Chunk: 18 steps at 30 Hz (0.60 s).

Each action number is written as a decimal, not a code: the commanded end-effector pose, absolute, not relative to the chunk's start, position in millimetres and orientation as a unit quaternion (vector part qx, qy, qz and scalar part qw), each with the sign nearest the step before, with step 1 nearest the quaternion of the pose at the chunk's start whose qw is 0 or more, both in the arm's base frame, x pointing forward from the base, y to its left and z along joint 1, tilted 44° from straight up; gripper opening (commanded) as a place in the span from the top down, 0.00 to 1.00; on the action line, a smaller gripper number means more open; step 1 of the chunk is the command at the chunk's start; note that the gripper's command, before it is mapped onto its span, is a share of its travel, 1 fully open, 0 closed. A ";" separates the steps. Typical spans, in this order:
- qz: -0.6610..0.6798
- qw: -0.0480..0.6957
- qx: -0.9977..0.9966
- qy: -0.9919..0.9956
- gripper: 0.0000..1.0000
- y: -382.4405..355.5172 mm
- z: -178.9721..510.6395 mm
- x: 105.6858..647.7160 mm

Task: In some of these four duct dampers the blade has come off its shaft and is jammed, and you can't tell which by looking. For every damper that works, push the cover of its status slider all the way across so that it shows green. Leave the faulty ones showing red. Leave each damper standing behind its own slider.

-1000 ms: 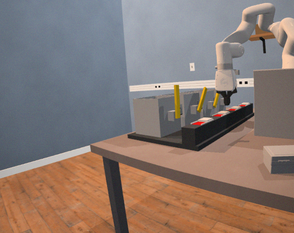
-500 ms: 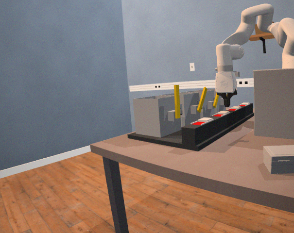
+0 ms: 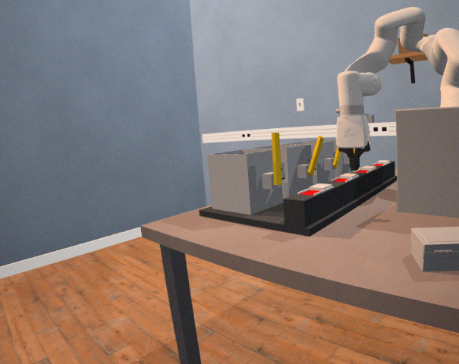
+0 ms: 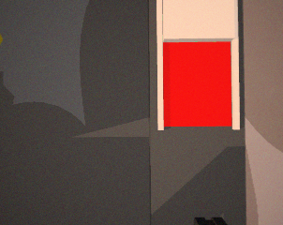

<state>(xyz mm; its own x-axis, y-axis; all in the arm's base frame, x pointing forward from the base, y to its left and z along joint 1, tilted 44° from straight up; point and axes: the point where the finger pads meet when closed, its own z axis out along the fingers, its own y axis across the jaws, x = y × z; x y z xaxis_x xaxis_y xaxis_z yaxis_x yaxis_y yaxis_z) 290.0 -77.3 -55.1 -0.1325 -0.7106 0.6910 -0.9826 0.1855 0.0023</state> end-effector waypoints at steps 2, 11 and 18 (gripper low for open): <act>0.237 0.286 0.593 -0.714 1.00 -77.4 -55.5 291.1; 0.237 0.286 0.593 -0.714 1.00 -78.9 -57.2 290.9; 0.237 0.286 0.593 -0.714 1.00 -79.1 -57.3 290.8</act>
